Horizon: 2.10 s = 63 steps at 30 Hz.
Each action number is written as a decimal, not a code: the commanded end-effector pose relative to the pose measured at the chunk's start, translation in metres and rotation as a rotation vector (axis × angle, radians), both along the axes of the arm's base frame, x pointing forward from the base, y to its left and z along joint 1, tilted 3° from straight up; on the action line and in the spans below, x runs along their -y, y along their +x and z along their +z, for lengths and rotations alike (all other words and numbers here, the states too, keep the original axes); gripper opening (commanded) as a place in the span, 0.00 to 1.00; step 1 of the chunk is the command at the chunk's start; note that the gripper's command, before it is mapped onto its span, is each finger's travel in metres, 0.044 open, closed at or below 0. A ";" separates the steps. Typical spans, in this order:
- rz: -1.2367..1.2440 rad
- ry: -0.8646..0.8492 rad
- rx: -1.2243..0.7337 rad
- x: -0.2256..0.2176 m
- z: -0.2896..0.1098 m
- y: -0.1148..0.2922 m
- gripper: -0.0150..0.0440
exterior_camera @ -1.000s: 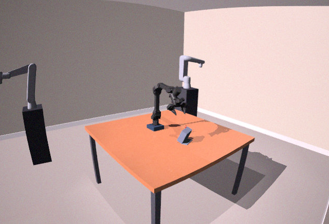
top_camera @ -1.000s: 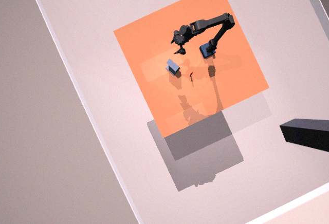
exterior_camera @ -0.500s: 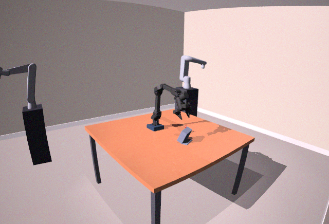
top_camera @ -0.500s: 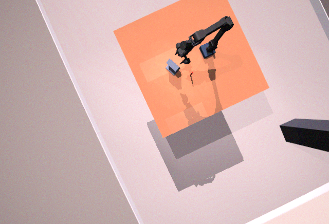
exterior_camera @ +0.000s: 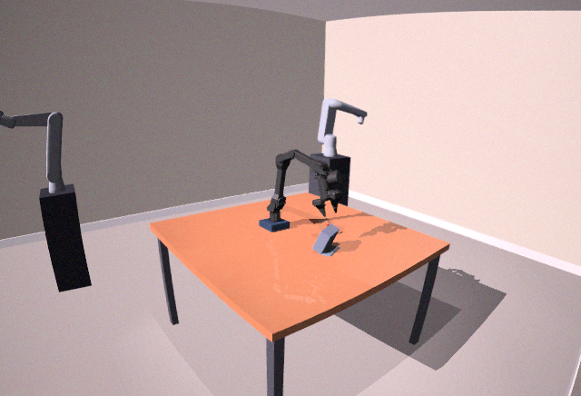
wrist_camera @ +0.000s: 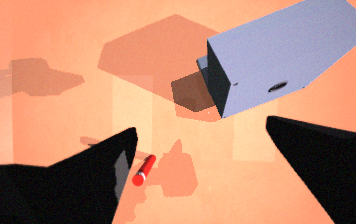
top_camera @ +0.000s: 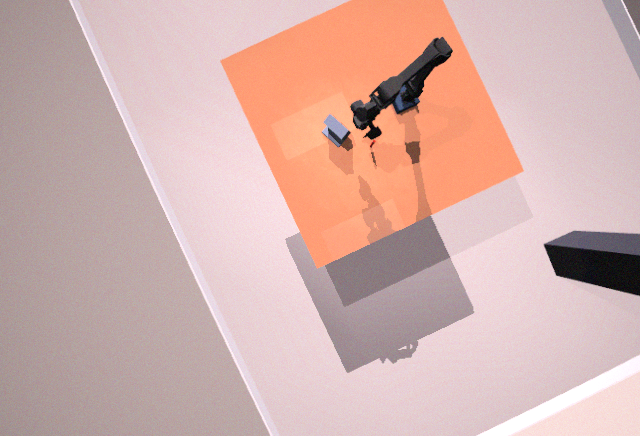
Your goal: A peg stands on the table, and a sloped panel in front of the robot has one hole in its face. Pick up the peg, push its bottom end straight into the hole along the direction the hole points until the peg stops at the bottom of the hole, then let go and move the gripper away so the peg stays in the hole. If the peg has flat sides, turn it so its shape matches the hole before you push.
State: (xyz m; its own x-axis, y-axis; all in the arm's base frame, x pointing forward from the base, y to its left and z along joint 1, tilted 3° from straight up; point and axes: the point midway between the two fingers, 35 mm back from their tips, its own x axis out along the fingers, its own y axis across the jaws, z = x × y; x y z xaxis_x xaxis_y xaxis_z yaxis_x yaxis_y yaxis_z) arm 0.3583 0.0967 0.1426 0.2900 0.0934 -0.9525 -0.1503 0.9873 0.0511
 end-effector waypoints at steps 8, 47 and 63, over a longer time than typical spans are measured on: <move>0.084 -0.033 -0.189 -0.043 -0.032 -0.041 1.00; 0.142 -0.079 -0.313 -0.070 -0.087 -0.071 1.00; 0.142 -0.079 -0.313 -0.070 -0.112 -0.073 1.00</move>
State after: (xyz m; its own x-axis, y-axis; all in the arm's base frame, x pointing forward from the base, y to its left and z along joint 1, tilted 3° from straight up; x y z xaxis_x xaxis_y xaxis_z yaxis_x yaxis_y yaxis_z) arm 0.2865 0.1663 0.0383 -0.0210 0.0345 -0.9992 -0.2789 0.9595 0.0390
